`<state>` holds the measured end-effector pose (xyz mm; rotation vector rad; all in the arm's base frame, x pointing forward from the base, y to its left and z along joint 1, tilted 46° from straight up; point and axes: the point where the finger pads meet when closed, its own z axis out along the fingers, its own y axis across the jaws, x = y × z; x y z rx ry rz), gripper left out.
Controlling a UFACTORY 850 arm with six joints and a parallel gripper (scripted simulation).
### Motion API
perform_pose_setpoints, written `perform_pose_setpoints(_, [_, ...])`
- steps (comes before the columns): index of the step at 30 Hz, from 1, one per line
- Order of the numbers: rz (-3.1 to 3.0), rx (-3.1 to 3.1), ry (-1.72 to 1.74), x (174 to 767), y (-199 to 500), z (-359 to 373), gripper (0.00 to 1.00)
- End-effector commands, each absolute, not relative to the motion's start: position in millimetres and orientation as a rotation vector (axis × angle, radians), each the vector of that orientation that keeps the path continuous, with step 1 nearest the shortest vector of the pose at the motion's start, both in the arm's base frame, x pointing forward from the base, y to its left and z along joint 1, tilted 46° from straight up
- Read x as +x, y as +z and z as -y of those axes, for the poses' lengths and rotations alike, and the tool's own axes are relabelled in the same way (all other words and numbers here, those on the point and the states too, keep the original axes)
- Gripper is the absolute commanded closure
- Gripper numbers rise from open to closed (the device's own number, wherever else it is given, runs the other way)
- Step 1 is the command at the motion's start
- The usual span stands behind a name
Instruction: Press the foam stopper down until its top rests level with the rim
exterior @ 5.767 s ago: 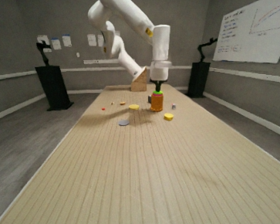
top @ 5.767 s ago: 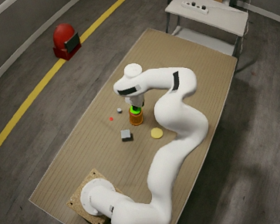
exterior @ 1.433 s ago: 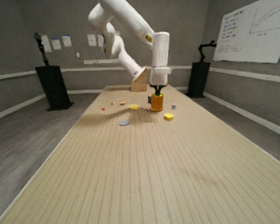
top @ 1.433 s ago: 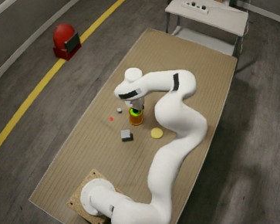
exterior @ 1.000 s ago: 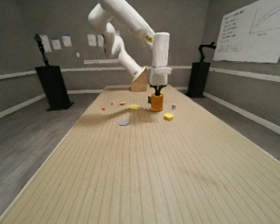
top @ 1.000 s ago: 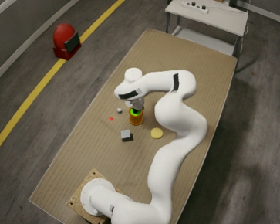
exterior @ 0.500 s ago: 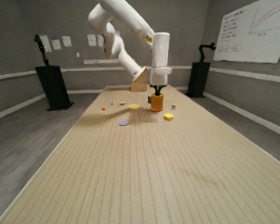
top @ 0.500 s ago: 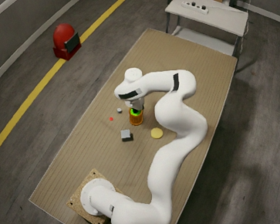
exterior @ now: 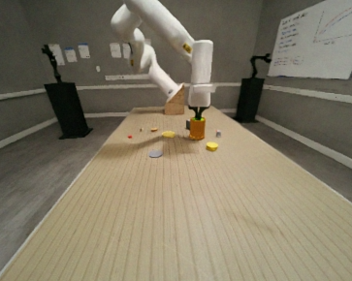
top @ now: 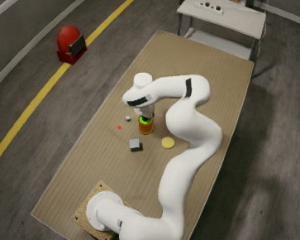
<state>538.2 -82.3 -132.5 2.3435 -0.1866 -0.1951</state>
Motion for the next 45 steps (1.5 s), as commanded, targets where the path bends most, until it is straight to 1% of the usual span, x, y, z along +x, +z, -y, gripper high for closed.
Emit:
perform_pose_setpoints(1, [0.187,2.344,-0.193,539.3,-131.2,80.8,1.0])
perform_pose_setpoints(45, [0.187,2.344,-0.193,543.4,-116.8,66.6,1.0])
